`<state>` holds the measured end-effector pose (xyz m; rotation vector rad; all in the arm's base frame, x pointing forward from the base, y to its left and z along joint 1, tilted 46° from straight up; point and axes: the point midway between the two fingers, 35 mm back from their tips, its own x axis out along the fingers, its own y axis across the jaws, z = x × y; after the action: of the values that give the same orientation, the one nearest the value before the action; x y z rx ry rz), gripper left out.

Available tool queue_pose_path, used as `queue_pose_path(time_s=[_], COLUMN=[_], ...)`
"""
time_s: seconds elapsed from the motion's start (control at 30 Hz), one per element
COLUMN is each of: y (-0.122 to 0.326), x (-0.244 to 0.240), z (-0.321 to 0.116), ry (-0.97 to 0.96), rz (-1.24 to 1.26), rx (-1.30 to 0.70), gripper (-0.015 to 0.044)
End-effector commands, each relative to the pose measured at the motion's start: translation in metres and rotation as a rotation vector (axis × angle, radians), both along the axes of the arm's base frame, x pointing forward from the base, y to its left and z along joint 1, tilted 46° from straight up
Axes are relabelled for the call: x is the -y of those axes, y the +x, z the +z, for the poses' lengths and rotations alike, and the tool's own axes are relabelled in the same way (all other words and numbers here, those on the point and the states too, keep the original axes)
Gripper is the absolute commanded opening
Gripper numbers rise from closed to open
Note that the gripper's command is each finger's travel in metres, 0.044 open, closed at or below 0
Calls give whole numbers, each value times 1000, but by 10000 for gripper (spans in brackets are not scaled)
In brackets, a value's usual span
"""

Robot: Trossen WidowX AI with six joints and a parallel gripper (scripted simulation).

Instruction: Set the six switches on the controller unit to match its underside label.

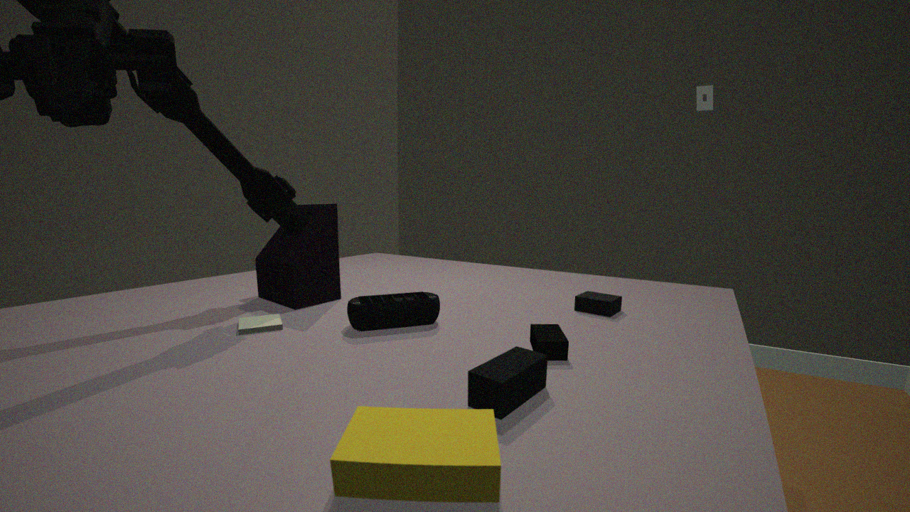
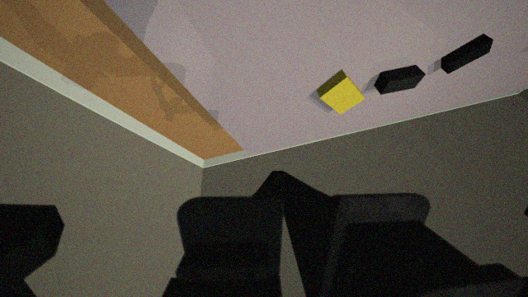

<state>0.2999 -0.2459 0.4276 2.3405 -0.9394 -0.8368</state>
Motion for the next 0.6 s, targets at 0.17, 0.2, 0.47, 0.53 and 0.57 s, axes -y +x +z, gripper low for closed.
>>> queue_pose_path(time_s=[0.17, 0.2, 0.47, 0.53, 0.57], y=[59, 64, 107, 113, 115], x=[-9, -10, -34, -43, -48], z=[-94, -105, -229, -259, -273], ry=[82, 93, 153, 174, 182], rz=[92, 98, 206, 222, 230], rx=[-302, -333, -727, -818, -862], gripper=[0, 0, 0, 0, 0])
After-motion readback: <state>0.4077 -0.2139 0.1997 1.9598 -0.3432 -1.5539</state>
